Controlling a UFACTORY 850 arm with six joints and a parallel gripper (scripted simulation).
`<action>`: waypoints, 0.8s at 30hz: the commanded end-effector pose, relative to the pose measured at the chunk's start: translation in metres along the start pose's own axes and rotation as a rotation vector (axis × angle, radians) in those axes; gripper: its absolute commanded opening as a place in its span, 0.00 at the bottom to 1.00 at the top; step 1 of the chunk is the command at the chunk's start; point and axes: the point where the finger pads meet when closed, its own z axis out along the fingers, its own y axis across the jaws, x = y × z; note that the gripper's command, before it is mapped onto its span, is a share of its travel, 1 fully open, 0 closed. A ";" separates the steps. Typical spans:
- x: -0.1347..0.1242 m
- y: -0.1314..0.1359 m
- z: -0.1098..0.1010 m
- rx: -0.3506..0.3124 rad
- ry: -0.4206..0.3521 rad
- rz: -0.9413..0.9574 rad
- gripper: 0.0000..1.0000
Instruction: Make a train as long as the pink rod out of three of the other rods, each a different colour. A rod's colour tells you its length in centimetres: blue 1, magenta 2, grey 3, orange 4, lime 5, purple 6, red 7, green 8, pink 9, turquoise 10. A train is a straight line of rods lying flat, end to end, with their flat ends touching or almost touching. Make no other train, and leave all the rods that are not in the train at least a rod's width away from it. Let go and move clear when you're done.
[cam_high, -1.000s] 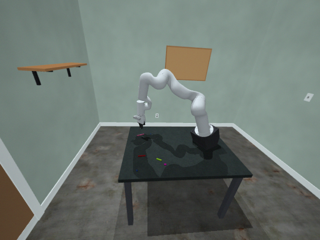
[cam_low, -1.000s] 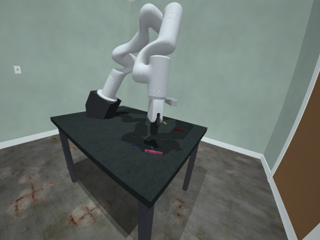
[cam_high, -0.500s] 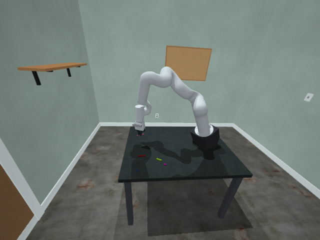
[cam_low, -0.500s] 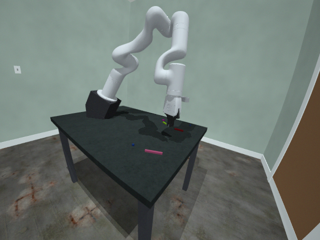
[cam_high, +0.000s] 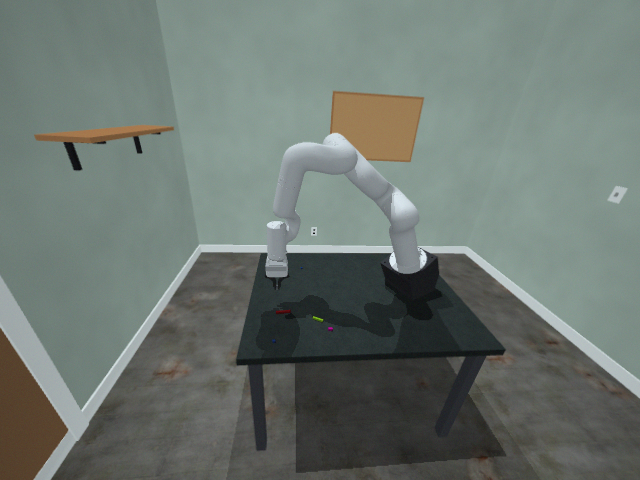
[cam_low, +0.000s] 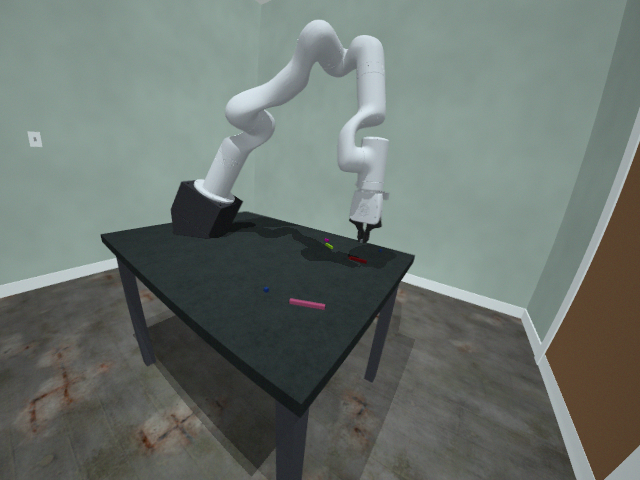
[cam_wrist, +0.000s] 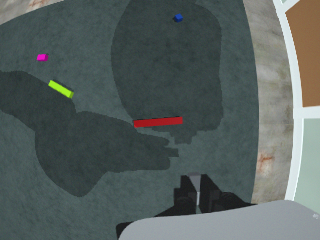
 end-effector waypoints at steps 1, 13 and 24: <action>0.041 0.005 0.000 0.011 -0.010 -0.094 0.04; 0.143 0.013 0.001 0.013 -0.008 -0.331 0.04; 0.215 0.017 0.001 0.009 -0.009 -0.504 0.04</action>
